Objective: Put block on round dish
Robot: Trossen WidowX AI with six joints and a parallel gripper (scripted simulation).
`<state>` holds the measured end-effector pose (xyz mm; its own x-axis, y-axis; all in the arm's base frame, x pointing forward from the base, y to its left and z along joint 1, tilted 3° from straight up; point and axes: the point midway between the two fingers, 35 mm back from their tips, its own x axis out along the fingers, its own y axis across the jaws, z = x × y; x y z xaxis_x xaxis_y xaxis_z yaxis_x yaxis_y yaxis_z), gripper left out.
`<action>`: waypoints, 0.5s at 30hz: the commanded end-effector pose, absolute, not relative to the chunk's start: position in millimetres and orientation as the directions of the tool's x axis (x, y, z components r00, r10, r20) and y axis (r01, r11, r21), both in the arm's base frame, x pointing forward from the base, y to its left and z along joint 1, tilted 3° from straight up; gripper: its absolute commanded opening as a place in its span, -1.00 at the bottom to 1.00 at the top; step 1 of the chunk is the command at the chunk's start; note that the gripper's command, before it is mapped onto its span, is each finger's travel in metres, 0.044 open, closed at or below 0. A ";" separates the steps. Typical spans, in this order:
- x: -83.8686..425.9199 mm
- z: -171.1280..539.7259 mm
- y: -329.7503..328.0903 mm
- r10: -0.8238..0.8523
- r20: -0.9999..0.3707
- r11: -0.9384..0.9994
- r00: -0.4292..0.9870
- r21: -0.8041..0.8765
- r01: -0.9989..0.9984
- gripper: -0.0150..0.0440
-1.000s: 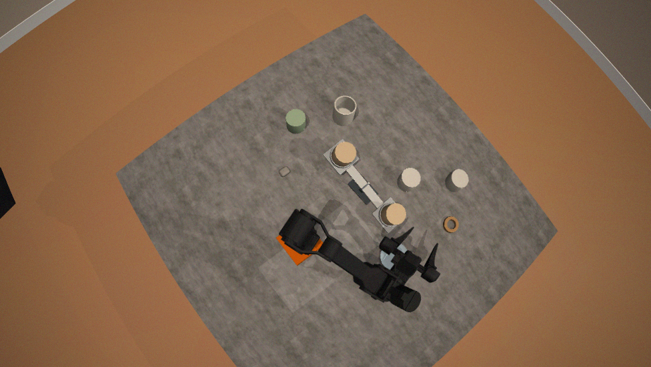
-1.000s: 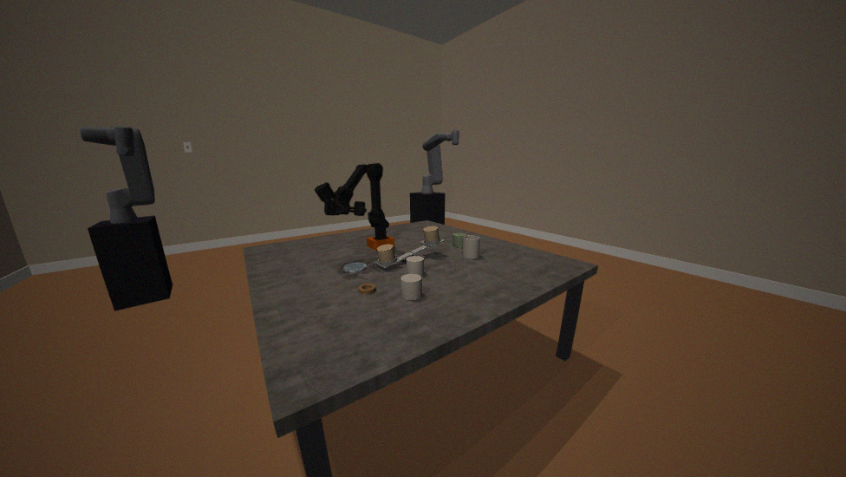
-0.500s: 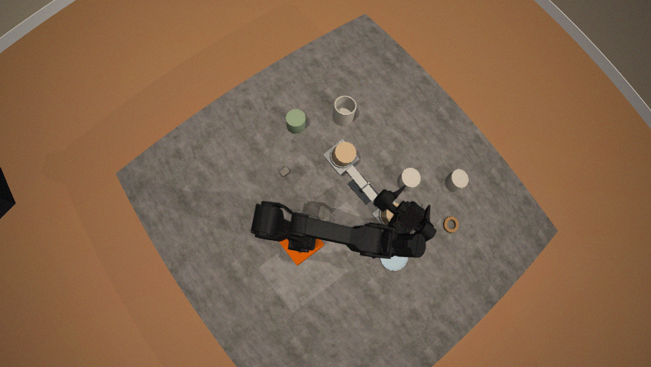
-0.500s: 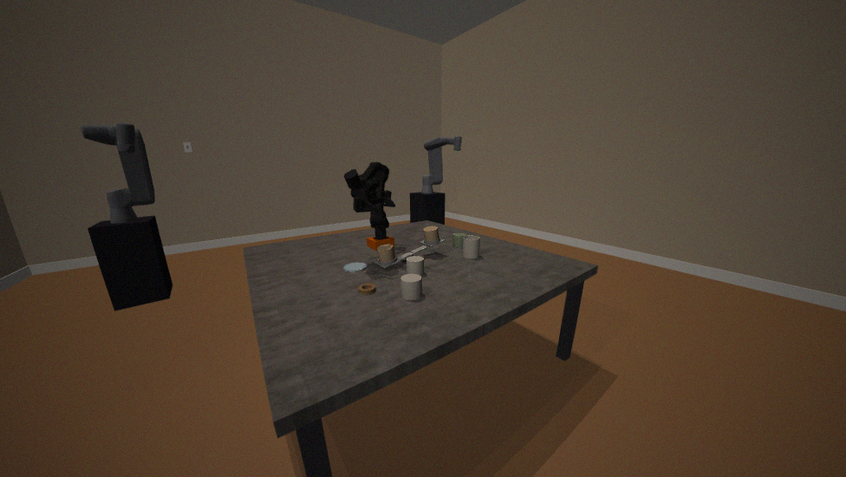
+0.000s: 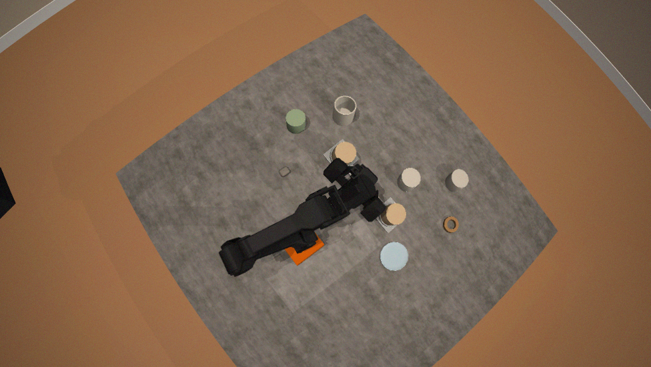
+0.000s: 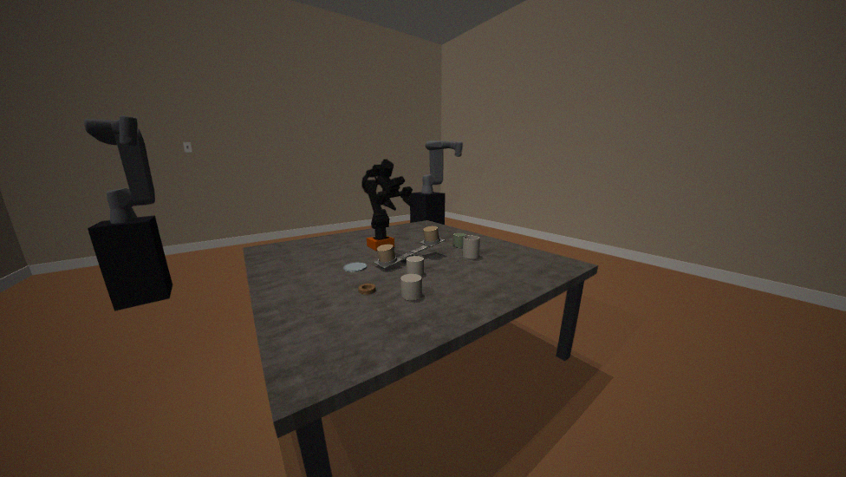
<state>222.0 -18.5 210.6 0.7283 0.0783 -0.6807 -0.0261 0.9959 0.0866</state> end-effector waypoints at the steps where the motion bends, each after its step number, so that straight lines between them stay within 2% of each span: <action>1: 182.7 208.2 -7.8 0.001 -0.726 1.000 0.688 0.017 0.017 1.00; 8: 175.9 207.2 -7.3 -0.014 -0.734 1.000 0.679 0.006 0.027 1.00; 15: 193.1 205.0 -20.1 -0.049 -0.795 0.976 0.605 0.091 0.199 1.00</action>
<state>186.1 -14.1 206.0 0.6396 -0.0307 -0.7681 0.1259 0.9899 0.0652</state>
